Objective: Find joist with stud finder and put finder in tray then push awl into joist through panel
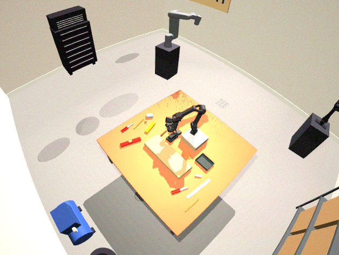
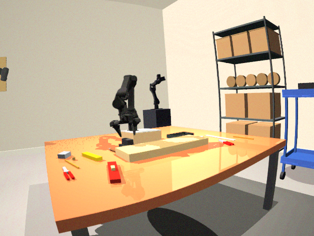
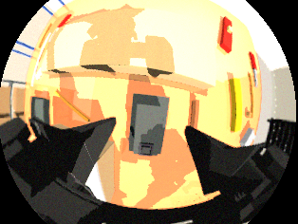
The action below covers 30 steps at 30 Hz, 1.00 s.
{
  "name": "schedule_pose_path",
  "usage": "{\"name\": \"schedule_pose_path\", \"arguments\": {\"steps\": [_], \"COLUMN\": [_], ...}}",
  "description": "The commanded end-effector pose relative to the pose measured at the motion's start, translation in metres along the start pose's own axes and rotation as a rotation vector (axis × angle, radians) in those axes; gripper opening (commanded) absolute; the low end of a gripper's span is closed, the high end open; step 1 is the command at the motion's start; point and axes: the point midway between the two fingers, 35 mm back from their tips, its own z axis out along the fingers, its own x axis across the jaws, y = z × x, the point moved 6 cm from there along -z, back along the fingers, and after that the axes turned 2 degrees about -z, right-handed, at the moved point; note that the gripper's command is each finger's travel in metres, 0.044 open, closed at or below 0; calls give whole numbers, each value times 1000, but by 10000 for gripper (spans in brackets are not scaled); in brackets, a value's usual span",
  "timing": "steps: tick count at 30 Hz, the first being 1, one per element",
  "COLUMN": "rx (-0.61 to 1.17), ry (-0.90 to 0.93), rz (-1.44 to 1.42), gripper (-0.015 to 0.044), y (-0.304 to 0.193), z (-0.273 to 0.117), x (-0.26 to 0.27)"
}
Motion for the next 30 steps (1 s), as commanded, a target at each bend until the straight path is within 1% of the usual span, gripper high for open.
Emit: {"name": "schedule_pose_path", "arguments": {"steps": [1,8,30], "rx": [-3,-3,-3], "ry": [5,5,5], "rz": [-5,-5,-5], "gripper": [440,440,440], "y": [-4,-8,-16], "z": [0,0,34], "x": [0,2,1]}}
